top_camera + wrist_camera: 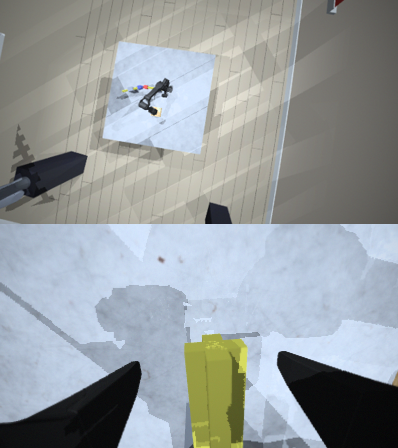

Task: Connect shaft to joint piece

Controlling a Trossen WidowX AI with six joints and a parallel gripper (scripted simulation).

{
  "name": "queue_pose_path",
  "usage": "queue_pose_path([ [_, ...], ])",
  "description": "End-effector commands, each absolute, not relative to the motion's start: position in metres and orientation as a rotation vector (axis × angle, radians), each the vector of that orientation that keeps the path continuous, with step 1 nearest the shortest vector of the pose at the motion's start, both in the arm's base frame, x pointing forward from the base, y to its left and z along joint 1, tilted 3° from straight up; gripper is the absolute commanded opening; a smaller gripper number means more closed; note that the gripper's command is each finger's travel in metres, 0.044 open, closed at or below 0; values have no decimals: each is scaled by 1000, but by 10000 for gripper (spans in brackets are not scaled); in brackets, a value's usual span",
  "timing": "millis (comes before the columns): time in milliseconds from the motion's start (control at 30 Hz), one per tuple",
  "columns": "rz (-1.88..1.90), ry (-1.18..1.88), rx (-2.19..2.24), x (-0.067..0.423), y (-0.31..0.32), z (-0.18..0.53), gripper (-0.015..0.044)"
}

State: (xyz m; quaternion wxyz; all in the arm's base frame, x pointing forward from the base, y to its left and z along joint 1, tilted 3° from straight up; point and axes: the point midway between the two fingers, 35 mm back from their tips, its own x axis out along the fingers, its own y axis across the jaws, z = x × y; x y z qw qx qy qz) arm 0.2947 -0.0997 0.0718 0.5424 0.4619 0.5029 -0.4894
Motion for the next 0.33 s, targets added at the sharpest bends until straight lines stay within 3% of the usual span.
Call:
queue_pose_path([
  [0,-1162,1195,1096,295,-100,72,440],
  [300,-1161,1197,1096,294,-98,111,440],
])
